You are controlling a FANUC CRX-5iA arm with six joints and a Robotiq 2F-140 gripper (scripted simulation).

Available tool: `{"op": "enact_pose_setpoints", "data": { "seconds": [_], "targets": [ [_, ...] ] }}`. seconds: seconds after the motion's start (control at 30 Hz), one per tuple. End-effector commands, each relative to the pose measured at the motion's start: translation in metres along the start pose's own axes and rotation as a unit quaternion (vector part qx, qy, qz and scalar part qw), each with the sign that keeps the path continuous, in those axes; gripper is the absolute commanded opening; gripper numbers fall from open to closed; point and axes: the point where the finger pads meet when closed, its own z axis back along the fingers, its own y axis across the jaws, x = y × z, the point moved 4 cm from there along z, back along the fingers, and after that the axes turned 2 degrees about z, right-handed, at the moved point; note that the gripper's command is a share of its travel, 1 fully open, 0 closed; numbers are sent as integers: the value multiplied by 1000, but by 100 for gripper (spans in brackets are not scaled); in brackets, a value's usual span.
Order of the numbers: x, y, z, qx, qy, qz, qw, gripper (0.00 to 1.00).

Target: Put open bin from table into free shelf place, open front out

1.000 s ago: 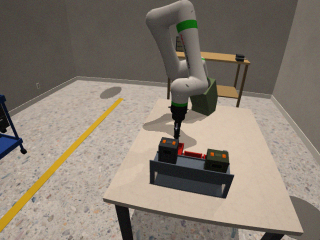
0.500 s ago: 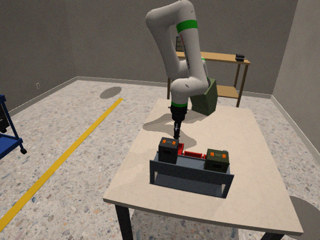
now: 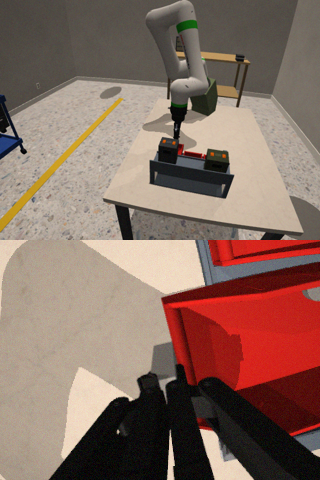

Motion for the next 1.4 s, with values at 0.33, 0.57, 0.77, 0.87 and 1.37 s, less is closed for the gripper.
{"op": "enact_pose_setpoints", "data": {
  "seconds": [0.33, 0.57, 0.77, 0.87, 1.37],
  "targets": [
    [0, 8, 0, 0, 0, 0, 1000, 0],
    [0, 13, 0, 0, 0, 0, 1000, 0],
    [1, 17, 0, 0, 0, 0, 1000, 0],
    [1, 19, 0, 0, 0, 0, 1000, 0],
    [1, 29, 0, 0, 0, 0, 1000, 0]
  ]
}}
